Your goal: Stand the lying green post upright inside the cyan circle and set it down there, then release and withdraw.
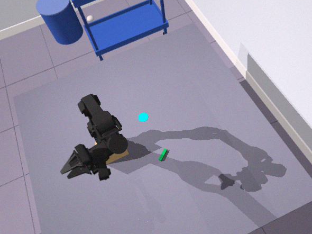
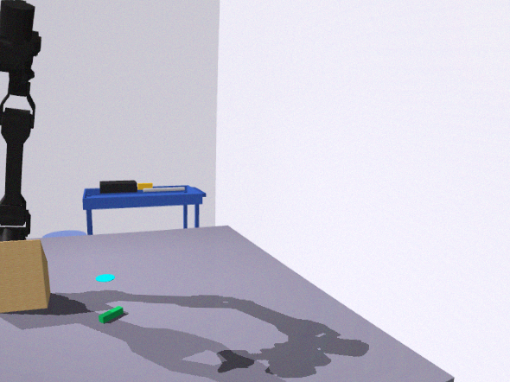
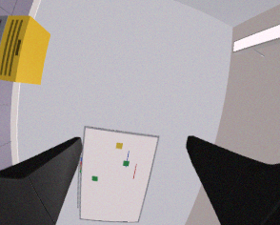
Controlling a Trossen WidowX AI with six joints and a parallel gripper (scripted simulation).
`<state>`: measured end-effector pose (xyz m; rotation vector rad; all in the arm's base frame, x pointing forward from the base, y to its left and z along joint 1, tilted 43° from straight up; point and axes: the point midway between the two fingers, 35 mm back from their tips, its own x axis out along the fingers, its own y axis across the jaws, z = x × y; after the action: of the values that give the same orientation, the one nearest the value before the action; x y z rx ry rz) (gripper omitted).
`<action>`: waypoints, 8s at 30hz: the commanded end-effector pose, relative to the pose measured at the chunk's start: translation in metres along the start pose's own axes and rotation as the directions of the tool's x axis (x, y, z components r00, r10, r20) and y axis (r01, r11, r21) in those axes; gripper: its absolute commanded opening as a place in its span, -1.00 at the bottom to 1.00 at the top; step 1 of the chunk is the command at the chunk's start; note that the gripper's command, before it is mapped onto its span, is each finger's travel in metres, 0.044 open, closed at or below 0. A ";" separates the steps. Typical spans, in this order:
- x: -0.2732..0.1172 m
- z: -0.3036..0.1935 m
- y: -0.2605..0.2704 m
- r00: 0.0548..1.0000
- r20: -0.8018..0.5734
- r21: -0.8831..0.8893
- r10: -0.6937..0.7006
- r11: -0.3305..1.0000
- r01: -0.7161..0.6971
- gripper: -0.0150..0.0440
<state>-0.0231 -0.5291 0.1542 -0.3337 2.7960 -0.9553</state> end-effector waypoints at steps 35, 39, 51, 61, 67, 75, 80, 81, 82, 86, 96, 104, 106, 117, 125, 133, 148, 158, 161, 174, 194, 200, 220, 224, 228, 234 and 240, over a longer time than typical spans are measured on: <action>-0.308 0.092 0.302 0.251 0.613 -0.788 0.749 0.552 0.273 0.30; -0.336 0.069 0.342 0.149 0.518 -0.828 0.842 0.451 0.332 0.30; -0.388 -0.011 0.433 -0.072 0.175 -0.869 0.982 0.188 0.459 0.30; -0.397 0.001 0.482 -0.077 0.181 -0.878 0.980 0.197 0.437 0.30; -0.396 0.008 0.550 -0.074 0.169 -0.869 0.983 0.184 0.459 0.30; -0.396 0.008 0.550 -0.074 0.169 -0.869 0.983 0.184 0.459 -0.06; -0.396 0.008 0.550 -0.074 0.169 -0.869 0.983 0.184 0.459 -0.42; -0.396 0.008 0.550 -0.074 0.169 -0.869 0.983 0.184 0.459 -0.42; -0.396 0.008 0.550 -0.074 0.169 -0.869 0.983 0.184 0.459 -0.42; -0.397 0.008 0.546 -0.074 0.170 -0.869 0.983 0.185 0.459 -0.42; -0.398 0.006 0.515 -0.074 0.175 -0.868 0.982 0.189 0.458 -0.42; -0.397 0.003 0.491 -0.073 0.177 -0.868 0.981 0.191 0.458 -0.42; -0.396 0.002 0.484 -0.073 0.178 -0.868 0.981 0.191 0.458 -0.42; -0.391 -0.006 0.450 -0.072 0.176 -0.868 0.982 0.190 0.458 -0.42; -0.388 -0.011 0.433 -0.072 0.175 -0.869 0.982 0.188 0.459 -0.42; -0.398 -0.030 0.431 -0.071 0.182 -0.905 0.981 0.195 0.379 -0.42; -0.416 -0.077 0.429 -0.070 0.192 -0.961 0.979 0.202 0.187 -0.42; -0.424 -0.110 0.430 -0.071 0.195 -0.978 0.978 0.200 0.055 -0.42; -0.426 -0.119 0.431 -0.071 0.196 -0.980 0.978 0.197 0.016 -0.42; -0.430 -0.161 0.436 -0.072 0.193 -0.972 0.978 0.181 -0.153 -0.42; -0.424 -0.224 0.446 -0.073 0.178 -0.906 0.981 0.135 -0.401 -0.42; -0.420 -0.242 0.450 -0.073 0.171 -0.875 0.983 0.118 -0.470 -0.42; -0.409 -0.261 0.461 -0.048 0.216 -0.820 0.975 0.154 -0.552 -0.42; -0.407 -0.259 0.464 -0.038 0.241 -0.815 0.970 0.181 -0.551 -0.42; -0.405 -0.258 0.467 -0.030 0.267 -0.809 0.963 0.207 -0.549 -0.42; -0.402 -0.255 0.471 -0.019 0.306 -0.800 0.952 0.246 -0.547 -0.42; -0.400 -0.253 0.474 -0.012 0.344 -0.790 0.939 0.282 -0.545 -0.42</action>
<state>0.2303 0.0886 0.0941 0.6752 1.6638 0.2285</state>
